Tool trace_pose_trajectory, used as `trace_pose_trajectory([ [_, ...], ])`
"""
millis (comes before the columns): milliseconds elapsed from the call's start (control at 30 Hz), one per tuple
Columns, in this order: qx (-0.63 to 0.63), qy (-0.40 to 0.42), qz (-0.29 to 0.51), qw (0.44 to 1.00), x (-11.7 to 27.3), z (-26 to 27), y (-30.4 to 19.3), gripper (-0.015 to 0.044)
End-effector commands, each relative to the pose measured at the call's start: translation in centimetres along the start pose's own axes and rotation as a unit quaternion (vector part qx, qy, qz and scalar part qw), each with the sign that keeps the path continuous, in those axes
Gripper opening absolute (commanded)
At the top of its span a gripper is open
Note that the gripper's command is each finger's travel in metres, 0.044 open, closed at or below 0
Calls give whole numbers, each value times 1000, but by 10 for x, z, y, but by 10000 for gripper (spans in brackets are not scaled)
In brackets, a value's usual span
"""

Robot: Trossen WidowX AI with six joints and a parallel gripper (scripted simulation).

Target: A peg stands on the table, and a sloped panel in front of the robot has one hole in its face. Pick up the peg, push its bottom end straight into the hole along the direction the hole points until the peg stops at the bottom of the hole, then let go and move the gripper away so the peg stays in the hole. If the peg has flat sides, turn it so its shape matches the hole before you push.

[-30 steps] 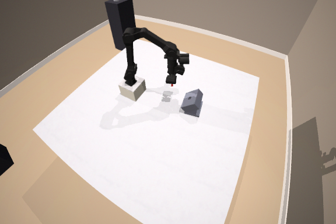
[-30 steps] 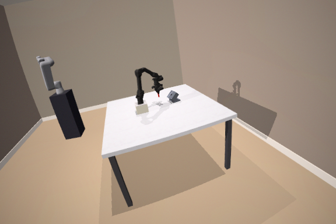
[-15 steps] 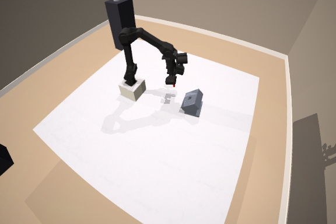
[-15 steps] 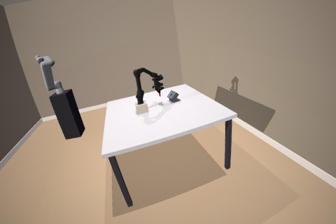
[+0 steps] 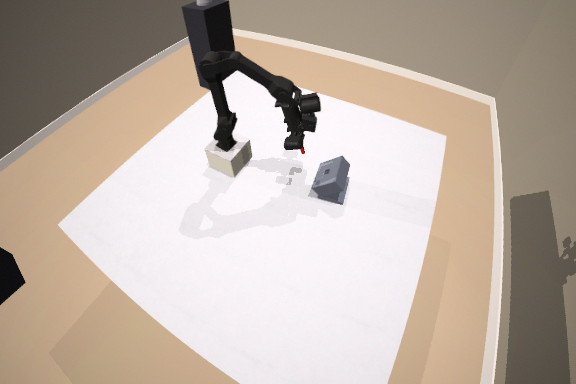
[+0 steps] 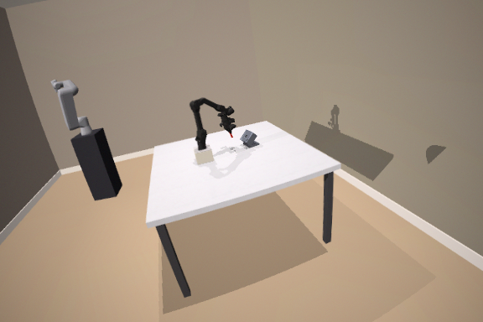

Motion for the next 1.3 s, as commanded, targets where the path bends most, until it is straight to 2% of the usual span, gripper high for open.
trace_pose_trajectory([
  [0, -2, -1, -15, 1000, 2, -3, -3, 0],
  [1267, -38, -15, -152, 988, 17, -31, -15, 0],
])
Point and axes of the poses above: the point midway between the two fingers, 35 mm back from their tips, its own x axis back along the fingers, its own z axis across the jaws, y = z × x, the point moved 10 cm from there along x, back along the fingers, and after that the axes turned 2 degrees about -x, right-handed, at the moved point
